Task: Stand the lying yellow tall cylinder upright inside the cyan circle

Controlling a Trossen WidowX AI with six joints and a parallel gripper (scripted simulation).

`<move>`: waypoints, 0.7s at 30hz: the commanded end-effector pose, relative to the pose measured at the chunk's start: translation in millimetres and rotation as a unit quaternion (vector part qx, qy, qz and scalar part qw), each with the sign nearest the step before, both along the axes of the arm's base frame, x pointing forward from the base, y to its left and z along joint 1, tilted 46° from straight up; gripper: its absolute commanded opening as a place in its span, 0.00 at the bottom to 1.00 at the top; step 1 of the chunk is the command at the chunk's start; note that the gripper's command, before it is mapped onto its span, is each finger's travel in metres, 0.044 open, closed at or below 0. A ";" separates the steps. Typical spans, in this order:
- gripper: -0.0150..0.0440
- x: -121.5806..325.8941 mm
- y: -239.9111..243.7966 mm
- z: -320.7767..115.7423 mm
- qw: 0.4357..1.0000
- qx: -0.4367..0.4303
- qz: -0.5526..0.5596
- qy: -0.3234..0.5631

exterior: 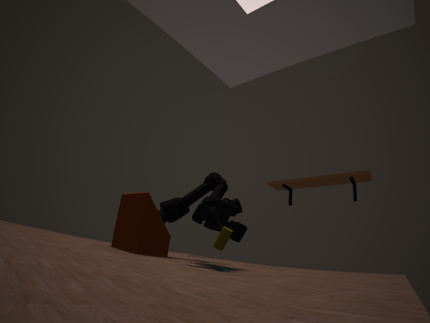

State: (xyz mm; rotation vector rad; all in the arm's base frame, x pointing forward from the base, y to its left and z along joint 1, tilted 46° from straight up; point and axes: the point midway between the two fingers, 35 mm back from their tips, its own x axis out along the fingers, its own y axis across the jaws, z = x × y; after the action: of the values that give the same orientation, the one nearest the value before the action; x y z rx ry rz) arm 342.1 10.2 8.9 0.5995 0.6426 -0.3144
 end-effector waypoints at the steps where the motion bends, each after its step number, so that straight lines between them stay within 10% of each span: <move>1: 0.43 -2.3 -1.0 4.6 1.000 0.002 -0.012 -0.017; 21: 0.43 -12.8 -0.7 20.4 0.995 0.015 -0.048 -0.084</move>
State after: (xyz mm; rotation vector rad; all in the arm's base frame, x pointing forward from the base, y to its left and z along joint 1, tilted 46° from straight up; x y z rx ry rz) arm 332.0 10.7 25.2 0.6616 0.4903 -0.3336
